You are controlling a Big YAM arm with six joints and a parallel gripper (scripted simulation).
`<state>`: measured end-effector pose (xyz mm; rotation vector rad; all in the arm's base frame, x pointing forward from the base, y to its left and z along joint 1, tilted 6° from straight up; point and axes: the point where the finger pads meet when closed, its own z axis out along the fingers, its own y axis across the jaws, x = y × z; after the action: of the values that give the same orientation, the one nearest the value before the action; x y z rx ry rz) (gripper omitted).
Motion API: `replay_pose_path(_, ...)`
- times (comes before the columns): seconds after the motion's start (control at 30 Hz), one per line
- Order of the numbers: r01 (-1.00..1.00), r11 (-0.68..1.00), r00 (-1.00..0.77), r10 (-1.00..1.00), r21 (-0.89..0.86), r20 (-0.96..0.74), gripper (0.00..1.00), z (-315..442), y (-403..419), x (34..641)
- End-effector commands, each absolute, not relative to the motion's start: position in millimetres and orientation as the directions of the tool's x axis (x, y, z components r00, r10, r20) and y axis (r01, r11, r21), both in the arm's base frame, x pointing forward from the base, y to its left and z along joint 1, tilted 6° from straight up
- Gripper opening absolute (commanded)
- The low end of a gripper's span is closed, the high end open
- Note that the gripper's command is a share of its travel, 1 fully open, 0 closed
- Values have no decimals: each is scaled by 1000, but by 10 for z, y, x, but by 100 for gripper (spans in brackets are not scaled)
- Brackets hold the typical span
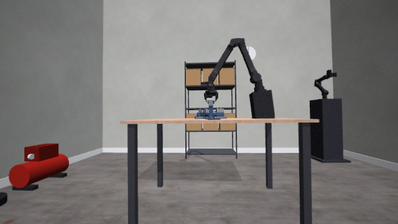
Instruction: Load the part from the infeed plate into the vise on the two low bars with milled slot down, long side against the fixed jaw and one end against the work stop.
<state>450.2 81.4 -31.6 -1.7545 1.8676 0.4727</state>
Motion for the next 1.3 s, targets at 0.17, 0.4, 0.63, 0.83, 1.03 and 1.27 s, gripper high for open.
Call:
replay_pose_path(0.17,-988,95,2,-780,-121,-625,81,-339,751,4561)
replay_pose_path(0.4,-988,95,4,-765,-119,-644,81,-338,750,4572)
replay_pose_path(0.63,-986,95,20,-747,-136,-664,81,-296,744,4625)
replay_pose_path(0.83,-987,93,21,-739,-132,-674,81,-309,752,4631)
replay_pose_path(1.03,-987,94,23,-728,-133,-685,81,-307,748,4636)
replay_pose_path(1.27,-986,95,27,-720,-138,-693,81,-296,739,4653)
